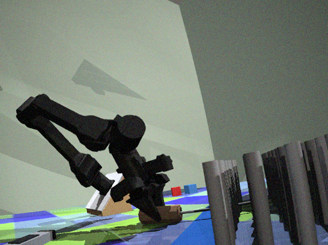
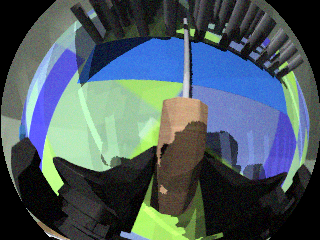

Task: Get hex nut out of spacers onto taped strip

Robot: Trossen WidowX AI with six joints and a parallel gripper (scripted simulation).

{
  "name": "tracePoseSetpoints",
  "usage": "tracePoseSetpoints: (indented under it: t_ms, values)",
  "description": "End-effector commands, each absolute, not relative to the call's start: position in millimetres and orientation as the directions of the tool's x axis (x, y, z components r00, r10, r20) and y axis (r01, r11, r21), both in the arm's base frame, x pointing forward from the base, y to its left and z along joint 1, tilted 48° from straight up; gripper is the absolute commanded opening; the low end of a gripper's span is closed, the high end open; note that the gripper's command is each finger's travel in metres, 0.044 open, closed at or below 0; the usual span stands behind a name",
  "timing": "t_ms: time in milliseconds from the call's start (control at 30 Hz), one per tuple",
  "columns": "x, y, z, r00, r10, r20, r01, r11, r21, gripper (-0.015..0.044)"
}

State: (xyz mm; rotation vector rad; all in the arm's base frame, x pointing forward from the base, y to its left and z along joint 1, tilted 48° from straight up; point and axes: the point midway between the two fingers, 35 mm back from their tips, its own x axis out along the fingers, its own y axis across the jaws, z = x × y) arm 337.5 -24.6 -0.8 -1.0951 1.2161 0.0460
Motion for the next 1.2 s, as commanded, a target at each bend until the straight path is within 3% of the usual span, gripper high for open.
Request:
tracePoseSetpoints:
  t_ms: [0,1167]
  values:
    - [334.9,-25.9,1.2,0.413,-0.501,-0.76,-0.558,0.52,-0.646,0.0]
    - [318.1,-34.5,8.4,0.412,-0.502,-0.76,-0.559,0.519,-0.646,0.0]
